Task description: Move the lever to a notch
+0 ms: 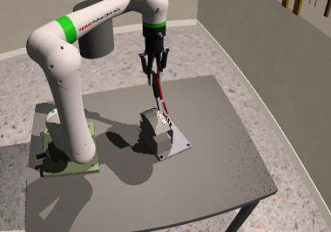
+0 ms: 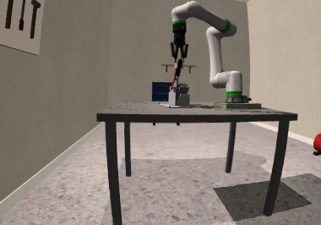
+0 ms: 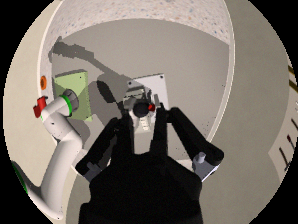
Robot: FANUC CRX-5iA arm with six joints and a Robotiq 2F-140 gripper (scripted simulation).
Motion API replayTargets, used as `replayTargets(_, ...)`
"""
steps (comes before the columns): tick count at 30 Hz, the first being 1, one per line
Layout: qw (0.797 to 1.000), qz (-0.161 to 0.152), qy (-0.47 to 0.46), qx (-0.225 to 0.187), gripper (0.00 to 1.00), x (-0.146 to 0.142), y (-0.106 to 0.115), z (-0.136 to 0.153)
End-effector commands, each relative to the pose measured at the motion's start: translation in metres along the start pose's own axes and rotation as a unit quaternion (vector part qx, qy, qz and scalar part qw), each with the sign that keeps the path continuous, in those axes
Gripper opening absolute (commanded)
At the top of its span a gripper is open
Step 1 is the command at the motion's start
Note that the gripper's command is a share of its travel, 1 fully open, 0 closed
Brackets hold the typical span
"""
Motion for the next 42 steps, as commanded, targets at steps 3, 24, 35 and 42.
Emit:
replayTargets(3, 1.000, 0.000, 0.000, 0.000, 0.00, 0.002, 0.003, 0.008)
replayTargets(24, 1.000, 0.000, 0.000, 0.000, 0.00, 0.012, 0.014, 0.045)
replayTargets(35, 1.000, 0.000, 0.000, 0.000, 0.00, 0.016, 0.016, 0.058)
replayTargets(42, 1.000, 0.000, 0.000, 0.000, 0.00, 0.016, 0.016, 0.059)
Point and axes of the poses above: the point where the finger pads meet when closed, its own y axis back along the fingers, its own x axis across the jaws, z = x × y, the point moved 10 cm from there along y, back along the fingers, and after that the axes turned 15 degrees about -y, right-handed, at the moved point
